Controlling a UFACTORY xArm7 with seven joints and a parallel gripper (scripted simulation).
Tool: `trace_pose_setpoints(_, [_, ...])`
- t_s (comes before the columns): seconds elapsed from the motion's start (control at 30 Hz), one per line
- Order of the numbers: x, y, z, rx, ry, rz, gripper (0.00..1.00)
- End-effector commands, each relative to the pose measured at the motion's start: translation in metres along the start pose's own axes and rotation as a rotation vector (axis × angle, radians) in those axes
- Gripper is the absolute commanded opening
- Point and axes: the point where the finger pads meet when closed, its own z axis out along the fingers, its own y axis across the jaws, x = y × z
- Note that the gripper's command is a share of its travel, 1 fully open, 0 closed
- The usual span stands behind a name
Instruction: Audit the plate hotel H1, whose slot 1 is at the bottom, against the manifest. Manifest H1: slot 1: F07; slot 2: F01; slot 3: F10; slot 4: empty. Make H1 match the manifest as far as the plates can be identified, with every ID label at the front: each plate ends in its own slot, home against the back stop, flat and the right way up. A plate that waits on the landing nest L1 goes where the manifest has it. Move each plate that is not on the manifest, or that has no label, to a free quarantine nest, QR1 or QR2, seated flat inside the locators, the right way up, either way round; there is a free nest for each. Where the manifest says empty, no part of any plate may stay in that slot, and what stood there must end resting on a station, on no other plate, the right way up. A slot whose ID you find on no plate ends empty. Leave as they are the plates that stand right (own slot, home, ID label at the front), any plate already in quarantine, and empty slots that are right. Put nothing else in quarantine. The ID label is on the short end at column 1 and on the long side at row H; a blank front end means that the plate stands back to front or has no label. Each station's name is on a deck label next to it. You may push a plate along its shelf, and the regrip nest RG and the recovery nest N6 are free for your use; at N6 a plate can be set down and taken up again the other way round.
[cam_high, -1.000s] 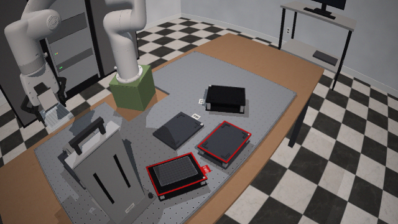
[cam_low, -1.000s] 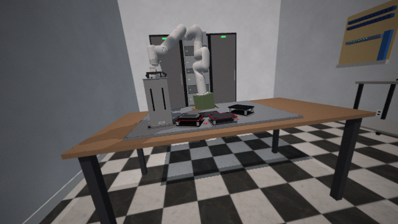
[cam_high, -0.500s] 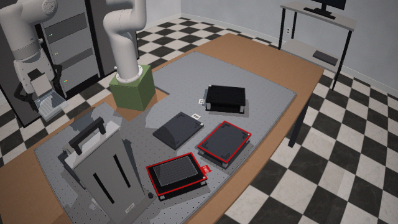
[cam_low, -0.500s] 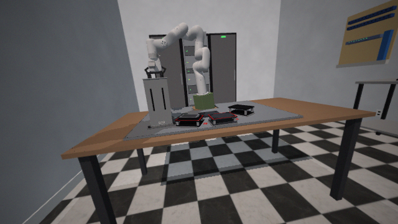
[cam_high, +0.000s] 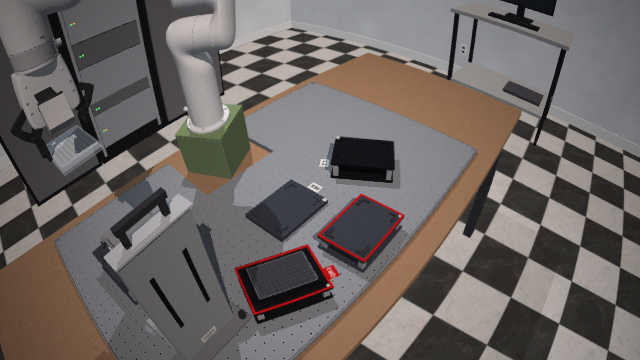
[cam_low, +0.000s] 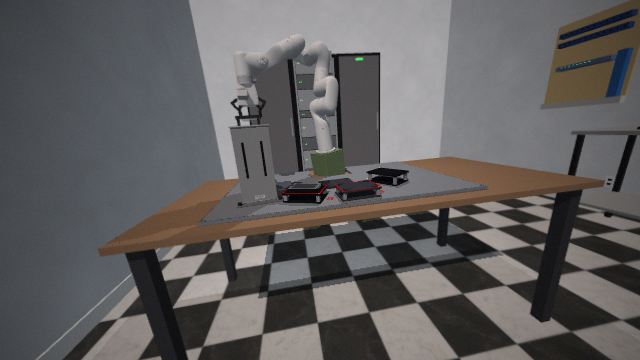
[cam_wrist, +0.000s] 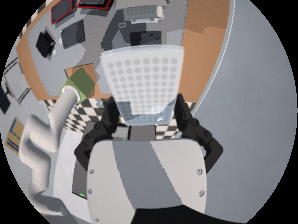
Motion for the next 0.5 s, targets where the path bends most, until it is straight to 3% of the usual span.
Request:
trace_pose_setpoints(0.0, [0.0, 0.001, -0.013, -0.003, 0.001, 0.0, 0.0])
trace_pose_setpoints(0.47, [0.0, 0.001, -0.046, -0.003, 0.001, 0.0, 0.0])
